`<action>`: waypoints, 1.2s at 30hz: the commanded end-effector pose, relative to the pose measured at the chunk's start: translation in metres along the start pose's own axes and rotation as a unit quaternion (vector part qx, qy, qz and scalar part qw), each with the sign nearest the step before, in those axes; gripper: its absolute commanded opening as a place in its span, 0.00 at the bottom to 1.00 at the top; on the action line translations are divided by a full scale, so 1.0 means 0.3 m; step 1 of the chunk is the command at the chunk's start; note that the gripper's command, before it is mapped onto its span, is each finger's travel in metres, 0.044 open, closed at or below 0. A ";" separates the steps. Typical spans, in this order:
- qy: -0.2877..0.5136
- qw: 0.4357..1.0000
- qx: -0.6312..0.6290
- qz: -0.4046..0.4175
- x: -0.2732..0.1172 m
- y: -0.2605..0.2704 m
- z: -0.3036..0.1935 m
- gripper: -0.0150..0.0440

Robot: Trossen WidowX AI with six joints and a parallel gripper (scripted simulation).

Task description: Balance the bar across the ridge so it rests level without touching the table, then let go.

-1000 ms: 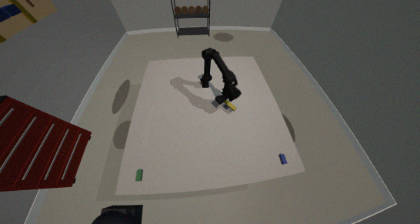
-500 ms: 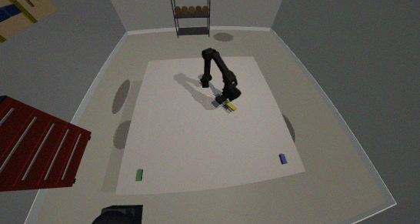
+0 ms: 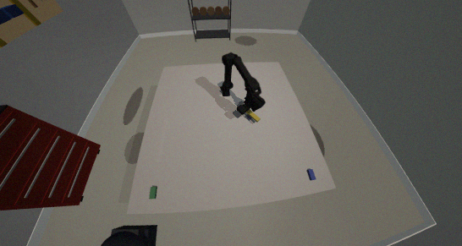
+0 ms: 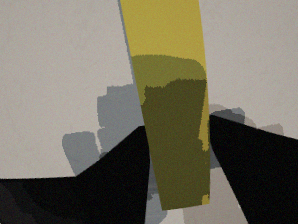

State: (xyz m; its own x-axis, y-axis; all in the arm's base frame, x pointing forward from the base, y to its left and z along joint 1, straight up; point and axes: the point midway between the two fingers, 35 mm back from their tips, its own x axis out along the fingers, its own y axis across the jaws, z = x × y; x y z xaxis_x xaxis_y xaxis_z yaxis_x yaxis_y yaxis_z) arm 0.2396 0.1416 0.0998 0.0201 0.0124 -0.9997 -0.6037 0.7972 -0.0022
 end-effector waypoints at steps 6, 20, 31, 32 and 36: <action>0.000 1.000 0.000 0.000 0.000 0.000 0.000 0.54; 0.000 1.000 0.000 0.000 0.000 0.000 0.000 0.57; 0.000 1.000 0.000 0.000 0.000 0.000 0.000 0.70; 0.000 1.000 0.000 0.000 0.000 0.000 0.000 0.75; 0.000 1.000 0.000 0.000 0.000 0.000 0.000 0.92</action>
State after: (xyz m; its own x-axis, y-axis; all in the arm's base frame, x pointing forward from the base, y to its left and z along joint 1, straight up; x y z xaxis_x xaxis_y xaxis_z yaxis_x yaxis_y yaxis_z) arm 0.2395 0.1416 0.0998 0.0197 0.0129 -0.9997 -0.6036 0.7973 -0.0016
